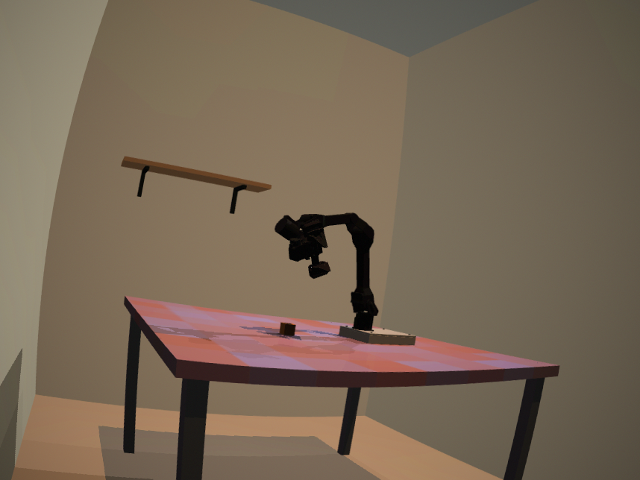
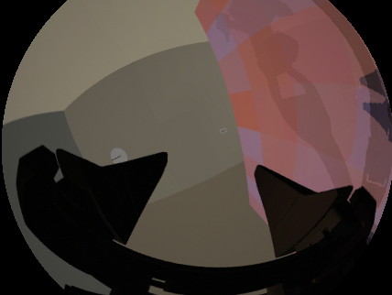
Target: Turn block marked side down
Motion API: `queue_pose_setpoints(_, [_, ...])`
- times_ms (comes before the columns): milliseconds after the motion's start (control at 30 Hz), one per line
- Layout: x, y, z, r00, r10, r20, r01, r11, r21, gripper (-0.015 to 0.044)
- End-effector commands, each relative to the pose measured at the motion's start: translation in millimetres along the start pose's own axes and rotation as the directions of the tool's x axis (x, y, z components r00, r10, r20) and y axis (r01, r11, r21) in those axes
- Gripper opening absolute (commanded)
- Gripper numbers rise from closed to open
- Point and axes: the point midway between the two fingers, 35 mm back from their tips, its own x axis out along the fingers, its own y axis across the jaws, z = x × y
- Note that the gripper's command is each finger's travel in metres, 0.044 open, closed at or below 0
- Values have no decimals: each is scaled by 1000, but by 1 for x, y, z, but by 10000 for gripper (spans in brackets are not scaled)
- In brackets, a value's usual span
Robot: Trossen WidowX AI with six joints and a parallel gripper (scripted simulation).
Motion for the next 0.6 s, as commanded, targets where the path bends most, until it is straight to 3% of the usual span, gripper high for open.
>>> queue_pose_setpoints(0, [0, -2, 2, 1000, -9, 10, 9, 1000, -4, 426])
queue_pose_setpoints(100, [-5, -30, 24, 979, -148, 137, 156, 986, -50, 440])
queue_pose_setpoints(200, [-20, -69, 49, 898, -341, 276, 376, 923, -83, 440])
queue_pose_setpoints(400, [-75, -144, 74, 578, -696, 426, 791, 607, -81, 440])
queue_pose_setpoints(500, [-106, -170, 74, 397, -808, 436, 910, 407, -75, 440])
queue_pose_setpoints(567, [-117, -179, 73, 329, -840, 432, 941, 330, -76, 440])
